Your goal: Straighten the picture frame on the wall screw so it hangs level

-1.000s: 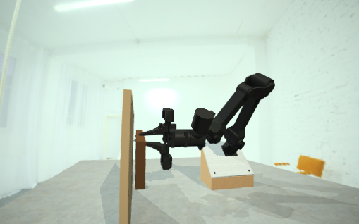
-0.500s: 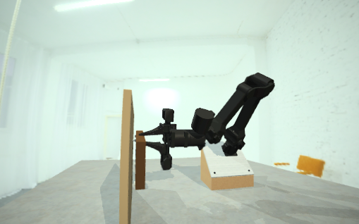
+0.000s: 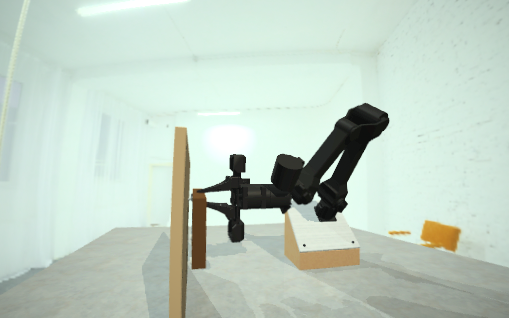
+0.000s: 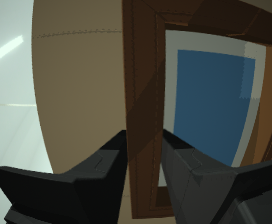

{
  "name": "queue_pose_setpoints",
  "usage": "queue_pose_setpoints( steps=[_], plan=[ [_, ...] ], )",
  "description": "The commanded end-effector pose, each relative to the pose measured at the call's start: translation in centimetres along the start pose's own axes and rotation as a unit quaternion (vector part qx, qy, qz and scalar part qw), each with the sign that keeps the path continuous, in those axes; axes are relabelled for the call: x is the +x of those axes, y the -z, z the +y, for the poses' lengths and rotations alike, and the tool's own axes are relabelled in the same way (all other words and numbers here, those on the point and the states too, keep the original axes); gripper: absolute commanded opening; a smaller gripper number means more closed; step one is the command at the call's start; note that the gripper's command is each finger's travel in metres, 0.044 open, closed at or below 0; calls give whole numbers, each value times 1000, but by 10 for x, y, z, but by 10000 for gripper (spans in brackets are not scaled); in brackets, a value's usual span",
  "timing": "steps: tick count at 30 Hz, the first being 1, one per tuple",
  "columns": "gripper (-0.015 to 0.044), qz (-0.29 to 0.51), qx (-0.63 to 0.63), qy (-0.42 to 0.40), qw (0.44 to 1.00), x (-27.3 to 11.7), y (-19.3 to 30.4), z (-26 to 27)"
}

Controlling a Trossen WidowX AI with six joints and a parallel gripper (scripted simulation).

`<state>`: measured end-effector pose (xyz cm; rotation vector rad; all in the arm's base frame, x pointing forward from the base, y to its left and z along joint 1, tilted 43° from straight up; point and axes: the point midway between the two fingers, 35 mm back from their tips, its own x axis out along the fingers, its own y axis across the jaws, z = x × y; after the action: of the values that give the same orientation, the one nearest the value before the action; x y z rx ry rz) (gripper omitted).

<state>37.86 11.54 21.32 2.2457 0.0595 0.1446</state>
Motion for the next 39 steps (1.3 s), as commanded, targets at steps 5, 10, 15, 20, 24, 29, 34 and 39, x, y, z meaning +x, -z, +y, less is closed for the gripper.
queue_pose_setpoints(
  steps=[5,10,15,20,24,29,34,39],
  plan=[
    [0,1,25,-1,1000,0,0,-1],
    [0,1,40,-1,999,0,0,-1],
    [0,1,51,-1,999,0,0,-1],
    [131,1,40,0,999,0,0,-1],
    [236,1,40,0,999,0,0,-1],
    [260,1,38,0,999,-2,0,-1],
    [260,-1,1,-1,1000,-52,7,-1],
    [260,-3,-36,-2,999,-99,1,-4]
  ],
)
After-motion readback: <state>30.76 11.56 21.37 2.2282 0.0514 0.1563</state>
